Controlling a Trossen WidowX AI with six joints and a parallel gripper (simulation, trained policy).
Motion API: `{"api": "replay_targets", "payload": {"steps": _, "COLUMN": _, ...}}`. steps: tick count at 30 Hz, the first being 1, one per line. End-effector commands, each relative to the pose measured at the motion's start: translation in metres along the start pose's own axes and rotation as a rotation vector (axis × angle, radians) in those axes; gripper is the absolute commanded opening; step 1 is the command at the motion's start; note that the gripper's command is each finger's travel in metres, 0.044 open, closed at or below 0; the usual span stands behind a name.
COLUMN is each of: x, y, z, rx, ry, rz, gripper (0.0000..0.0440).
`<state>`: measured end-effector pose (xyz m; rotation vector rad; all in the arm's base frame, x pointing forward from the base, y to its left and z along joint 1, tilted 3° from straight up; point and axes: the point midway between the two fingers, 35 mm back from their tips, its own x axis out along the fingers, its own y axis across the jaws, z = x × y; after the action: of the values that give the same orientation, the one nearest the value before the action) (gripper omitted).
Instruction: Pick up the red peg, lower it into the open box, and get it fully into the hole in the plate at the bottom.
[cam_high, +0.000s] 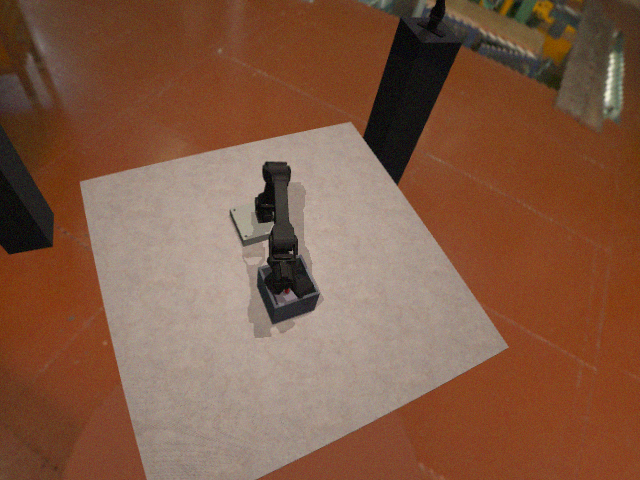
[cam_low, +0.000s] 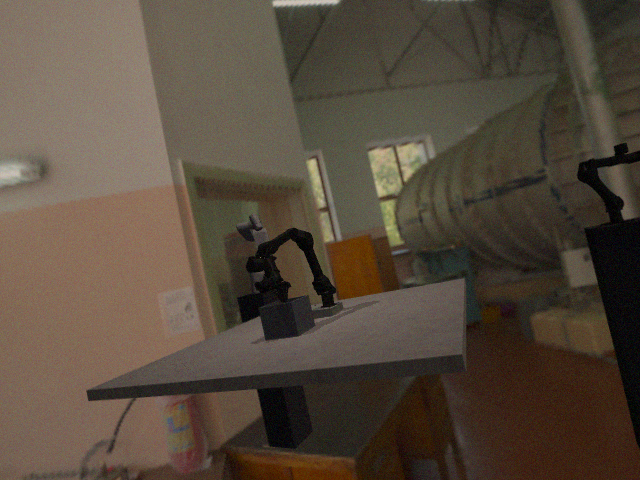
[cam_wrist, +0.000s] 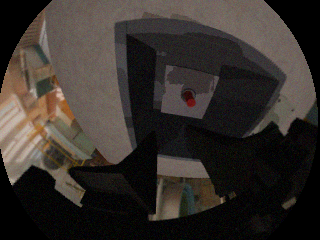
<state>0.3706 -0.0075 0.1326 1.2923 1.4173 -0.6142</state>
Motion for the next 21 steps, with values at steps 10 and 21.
{"api": "replay_targets", "payload": {"steps": 10, "x": -0.01, "y": 0.012, "z": 0.007, "rx": -0.003, "ry": 0.069, "rz": 0.048, "gripper": 0.0221}}
{"api": "replay_targets", "payload": {"steps": 21, "x": -0.012, "y": 0.02, "z": 0.018, "rx": -0.034, "ry": 0.086, "rz": 0.078, "gripper": 0.0205}}
